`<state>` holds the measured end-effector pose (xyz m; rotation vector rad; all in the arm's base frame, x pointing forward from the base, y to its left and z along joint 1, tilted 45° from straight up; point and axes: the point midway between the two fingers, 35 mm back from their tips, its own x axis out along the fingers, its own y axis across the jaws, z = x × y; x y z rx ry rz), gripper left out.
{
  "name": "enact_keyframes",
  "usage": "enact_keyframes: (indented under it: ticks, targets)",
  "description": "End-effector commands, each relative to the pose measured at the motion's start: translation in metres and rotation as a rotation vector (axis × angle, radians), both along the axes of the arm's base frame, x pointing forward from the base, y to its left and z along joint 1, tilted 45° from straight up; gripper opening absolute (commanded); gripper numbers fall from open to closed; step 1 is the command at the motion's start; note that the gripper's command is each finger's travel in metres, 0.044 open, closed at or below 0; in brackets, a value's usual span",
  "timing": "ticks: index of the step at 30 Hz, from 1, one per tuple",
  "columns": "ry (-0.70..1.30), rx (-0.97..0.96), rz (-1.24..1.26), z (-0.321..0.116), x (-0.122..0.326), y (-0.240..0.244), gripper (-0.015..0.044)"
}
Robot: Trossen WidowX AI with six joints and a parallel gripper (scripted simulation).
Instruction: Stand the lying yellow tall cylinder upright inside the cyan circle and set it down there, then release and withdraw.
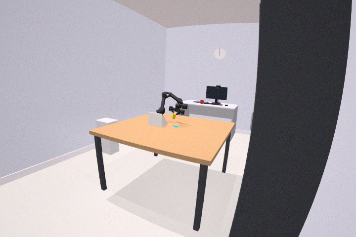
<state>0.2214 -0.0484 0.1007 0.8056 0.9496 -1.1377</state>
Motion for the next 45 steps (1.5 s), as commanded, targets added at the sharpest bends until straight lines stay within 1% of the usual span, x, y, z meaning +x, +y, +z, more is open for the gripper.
enact_keyframes:
  ticks: [1, 45]
  targets:
    - [-0.02, -0.027, -0.013, 0.0, -0.001, 0.0, 0.0105]
    - [-0.292, -0.183, -0.1, 0.021, 0.006, 0.005, 0.0105]
